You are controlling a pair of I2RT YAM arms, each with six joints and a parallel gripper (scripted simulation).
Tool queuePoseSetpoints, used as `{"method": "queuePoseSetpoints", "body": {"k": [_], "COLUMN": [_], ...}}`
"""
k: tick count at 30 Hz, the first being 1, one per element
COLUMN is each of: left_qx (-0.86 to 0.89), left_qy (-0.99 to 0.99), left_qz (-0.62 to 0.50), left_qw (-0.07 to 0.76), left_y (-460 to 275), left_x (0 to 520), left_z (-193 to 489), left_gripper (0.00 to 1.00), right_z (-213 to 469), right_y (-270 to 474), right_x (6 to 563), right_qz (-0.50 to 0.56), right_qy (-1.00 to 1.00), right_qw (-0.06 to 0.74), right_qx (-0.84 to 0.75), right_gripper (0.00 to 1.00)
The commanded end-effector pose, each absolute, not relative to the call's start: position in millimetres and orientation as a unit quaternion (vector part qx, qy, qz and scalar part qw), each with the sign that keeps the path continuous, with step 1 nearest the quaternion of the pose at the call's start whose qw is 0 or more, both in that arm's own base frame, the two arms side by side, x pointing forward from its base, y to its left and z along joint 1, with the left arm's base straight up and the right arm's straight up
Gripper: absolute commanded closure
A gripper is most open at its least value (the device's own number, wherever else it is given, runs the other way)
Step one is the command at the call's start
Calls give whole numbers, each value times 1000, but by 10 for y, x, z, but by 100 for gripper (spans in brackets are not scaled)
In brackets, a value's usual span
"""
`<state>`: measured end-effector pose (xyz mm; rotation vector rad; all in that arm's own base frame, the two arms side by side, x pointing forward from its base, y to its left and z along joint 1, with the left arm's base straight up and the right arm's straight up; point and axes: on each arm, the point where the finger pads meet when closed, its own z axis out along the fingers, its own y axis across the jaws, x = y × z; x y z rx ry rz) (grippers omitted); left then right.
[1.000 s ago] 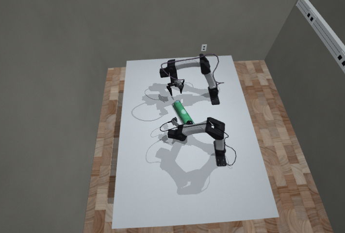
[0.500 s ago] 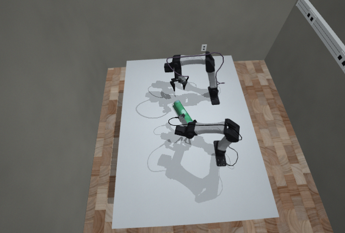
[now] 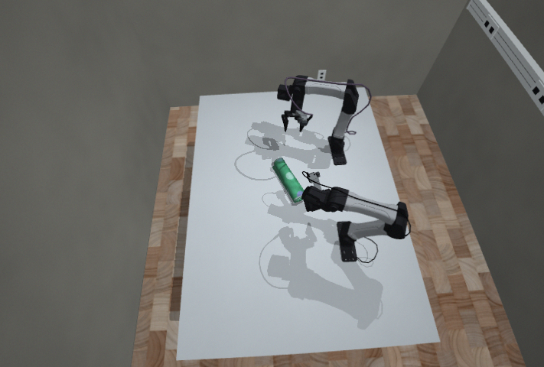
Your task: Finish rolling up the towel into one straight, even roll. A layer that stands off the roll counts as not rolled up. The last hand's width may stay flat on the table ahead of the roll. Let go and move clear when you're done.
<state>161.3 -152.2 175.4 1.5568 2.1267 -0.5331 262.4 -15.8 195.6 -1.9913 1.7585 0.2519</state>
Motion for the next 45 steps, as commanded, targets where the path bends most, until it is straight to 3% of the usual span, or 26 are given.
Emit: {"method": "queuePoseSetpoints", "body": {"k": [1,20,45], "left_qx": [588,646,648], "left_qy": [770,702,698], "left_qz": [-110,77,87], "left_qw": [222,290,293], "left_y": [-1294,-894,-874], "left_x": [1434,952,928], "left_z": [1776,2180,2200], "left_gripper": [15,15,15], "right_z": [2011,2191,2200], "right_y": [-311,-739,-760], "right_x": [2526,2067,2045], "right_qz": [65,-41,-46], "right_qy": [589,603,604], "right_qw": [269,300,302], "right_qx": [-760,-738,-737], "right_gripper": [15,15,15]}}
